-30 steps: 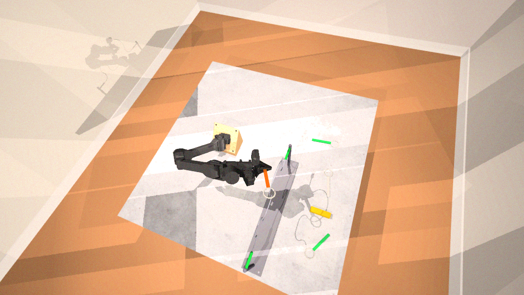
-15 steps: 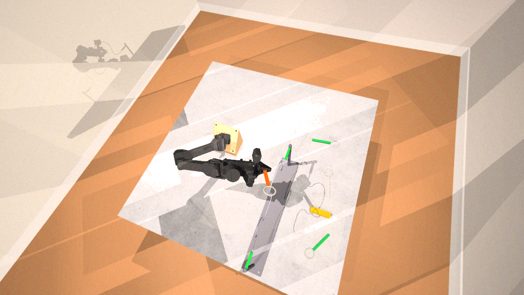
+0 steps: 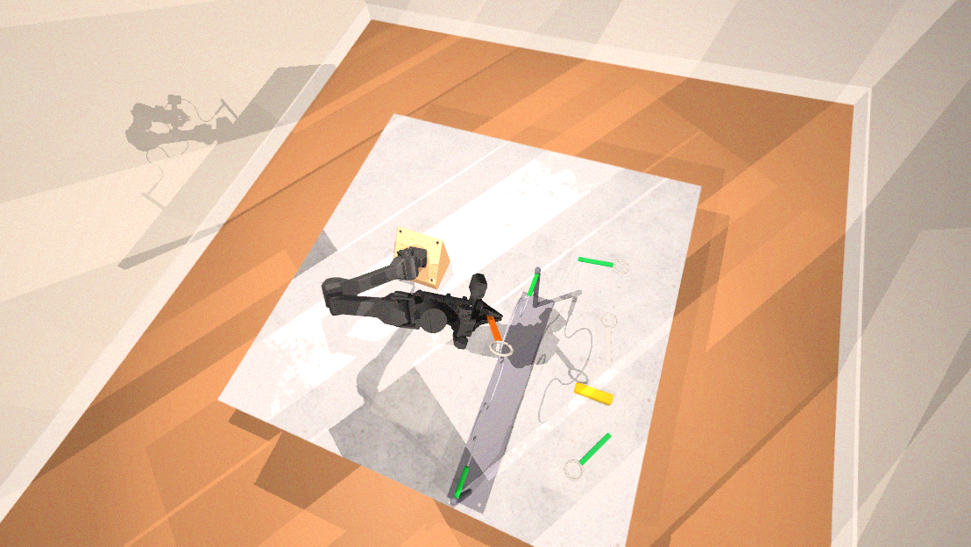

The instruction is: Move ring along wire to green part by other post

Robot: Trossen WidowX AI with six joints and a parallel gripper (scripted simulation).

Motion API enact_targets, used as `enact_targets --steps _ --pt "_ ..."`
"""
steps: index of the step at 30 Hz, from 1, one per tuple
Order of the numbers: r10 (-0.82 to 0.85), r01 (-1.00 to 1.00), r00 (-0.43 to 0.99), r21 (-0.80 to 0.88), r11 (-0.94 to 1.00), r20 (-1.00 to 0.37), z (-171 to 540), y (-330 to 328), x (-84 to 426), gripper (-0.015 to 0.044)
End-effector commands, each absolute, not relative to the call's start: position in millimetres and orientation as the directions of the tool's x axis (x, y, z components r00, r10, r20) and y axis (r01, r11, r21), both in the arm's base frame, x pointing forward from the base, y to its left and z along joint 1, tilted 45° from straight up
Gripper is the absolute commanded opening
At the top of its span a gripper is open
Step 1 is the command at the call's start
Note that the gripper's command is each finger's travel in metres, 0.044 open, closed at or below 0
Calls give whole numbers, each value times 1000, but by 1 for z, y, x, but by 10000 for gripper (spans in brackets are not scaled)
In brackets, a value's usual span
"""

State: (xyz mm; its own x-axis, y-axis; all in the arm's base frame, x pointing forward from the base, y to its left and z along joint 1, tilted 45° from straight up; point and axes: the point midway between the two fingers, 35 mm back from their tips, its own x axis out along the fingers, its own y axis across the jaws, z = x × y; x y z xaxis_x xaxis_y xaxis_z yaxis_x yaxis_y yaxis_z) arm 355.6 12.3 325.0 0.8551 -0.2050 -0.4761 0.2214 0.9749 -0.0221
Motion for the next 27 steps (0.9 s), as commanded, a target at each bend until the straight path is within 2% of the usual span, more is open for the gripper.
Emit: enact_targets --steps 1,27 --pt "-229 219 853 -78 973 -469 325 12 356 -150" --pt "-375 214 836 -392 895 -399 326 1 355 -150"
